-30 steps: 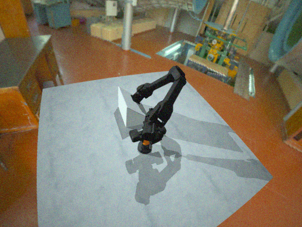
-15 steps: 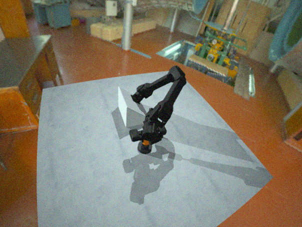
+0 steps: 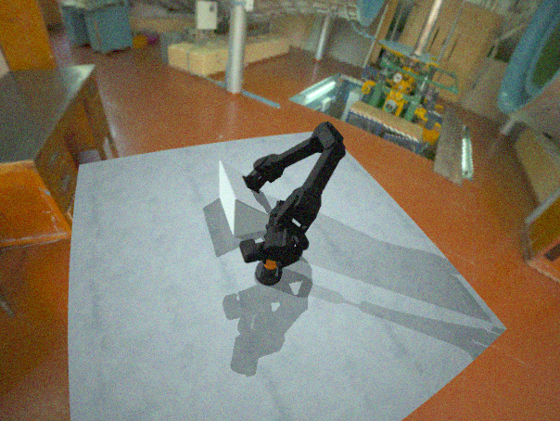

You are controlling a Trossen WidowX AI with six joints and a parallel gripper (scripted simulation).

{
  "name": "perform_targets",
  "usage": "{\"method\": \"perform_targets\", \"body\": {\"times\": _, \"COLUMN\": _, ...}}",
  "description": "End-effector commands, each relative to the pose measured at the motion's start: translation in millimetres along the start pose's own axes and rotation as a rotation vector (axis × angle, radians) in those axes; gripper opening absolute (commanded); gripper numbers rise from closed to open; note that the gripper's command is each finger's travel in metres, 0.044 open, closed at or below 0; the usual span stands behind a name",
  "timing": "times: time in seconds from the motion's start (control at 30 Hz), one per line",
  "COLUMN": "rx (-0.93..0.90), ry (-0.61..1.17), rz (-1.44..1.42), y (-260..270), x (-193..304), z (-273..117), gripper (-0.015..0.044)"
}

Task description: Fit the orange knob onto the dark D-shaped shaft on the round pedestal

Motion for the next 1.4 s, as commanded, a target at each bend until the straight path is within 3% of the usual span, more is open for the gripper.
{"method": "perform_targets", "body": {"times": 0.0, "rx": -0.001, "ry": -0.003, "rz": -0.021, "y": 0.0, "x": -1.2, "z": -5.0, "gripper": 0.0}}
{"method": "perform_targets", "body": {"times": 1.37, "rx": -0.001, "ry": -0.003, "rz": -0.074, "y": -1.8, "x": -2.3, "z": -5.8, "gripper": 0.0}}
Point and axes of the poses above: the point midway between the two fingers, 35 mm back from their tips, its own z axis out along the fingers, its own y axis across the jaws, x = y × z, the point moved 1 cm from there along -z, back along the fingers, and after that the axes turned 10 degrees about z, right-handed, at the moved point
